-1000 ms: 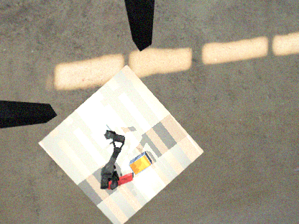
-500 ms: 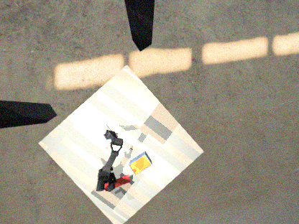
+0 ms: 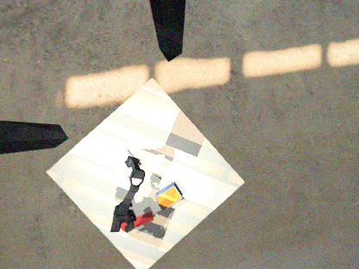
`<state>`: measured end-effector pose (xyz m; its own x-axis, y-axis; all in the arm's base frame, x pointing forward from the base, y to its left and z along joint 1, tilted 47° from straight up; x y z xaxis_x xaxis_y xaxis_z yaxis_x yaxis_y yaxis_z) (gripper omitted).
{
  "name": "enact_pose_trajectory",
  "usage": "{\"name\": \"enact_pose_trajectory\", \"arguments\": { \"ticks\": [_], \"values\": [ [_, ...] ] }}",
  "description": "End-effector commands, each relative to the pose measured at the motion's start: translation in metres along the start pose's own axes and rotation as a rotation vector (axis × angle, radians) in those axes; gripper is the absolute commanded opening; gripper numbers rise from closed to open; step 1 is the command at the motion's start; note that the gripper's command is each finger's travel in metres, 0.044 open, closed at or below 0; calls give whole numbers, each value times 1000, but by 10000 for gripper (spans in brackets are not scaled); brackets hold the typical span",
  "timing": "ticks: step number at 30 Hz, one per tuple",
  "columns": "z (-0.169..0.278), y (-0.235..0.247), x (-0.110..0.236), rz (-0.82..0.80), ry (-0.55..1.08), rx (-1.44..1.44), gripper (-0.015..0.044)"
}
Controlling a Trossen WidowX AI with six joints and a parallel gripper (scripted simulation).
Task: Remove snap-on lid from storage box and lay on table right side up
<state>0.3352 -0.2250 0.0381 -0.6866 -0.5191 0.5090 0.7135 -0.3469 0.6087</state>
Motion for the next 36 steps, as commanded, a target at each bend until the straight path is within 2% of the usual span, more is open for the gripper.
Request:
{"name": "enact_pose_trajectory", "arguments": {
  "ticks": [1, 36],
  "values": [
    [-8, 2, 2, -9, -1, 13, 0],
    [-73, -12, 4, -10, -3, 17, 0]
  ]
}}
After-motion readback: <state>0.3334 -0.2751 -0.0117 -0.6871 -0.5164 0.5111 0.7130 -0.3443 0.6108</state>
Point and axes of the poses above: the point midway between the two fingers, 35 mm back from their tips, its own x axis back along the fingers, its own y axis across the jaws, z = x × y, the point moved 6 cm from there along x, back along the fingers, and after that the axes turned 12 degrees about x, right-handed, at the moved point
